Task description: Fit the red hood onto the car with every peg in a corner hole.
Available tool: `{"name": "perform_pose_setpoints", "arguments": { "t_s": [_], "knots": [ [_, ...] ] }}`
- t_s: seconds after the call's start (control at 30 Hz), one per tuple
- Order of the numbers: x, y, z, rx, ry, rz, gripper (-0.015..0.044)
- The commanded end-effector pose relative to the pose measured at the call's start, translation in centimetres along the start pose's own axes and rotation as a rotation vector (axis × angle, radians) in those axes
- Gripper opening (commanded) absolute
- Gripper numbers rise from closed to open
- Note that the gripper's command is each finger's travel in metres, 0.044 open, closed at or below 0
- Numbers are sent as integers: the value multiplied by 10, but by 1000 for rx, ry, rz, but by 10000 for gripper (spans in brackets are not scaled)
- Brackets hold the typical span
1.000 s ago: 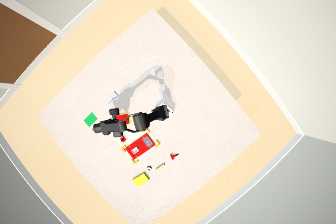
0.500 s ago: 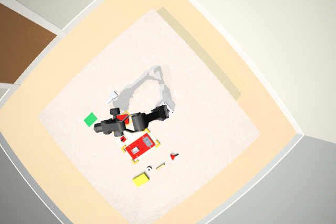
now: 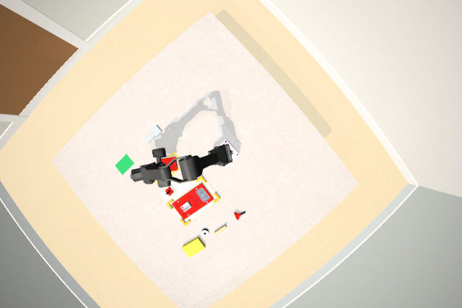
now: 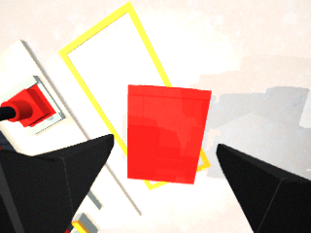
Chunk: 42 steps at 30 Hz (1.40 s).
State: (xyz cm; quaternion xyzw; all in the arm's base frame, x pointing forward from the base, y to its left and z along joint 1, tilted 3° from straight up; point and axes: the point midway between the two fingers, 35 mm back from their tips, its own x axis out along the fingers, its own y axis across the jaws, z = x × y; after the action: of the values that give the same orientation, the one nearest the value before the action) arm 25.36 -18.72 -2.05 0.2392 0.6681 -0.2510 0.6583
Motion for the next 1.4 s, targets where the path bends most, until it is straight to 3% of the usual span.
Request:
{"name": "perform_pose_setpoints", "arguments": {
  "t_s": [0.0,1.37],
  "knots": [
    [6,0,-1,-4,6,3,440],
    [24,0,-1,-4,6,3,440]
  ]
}}
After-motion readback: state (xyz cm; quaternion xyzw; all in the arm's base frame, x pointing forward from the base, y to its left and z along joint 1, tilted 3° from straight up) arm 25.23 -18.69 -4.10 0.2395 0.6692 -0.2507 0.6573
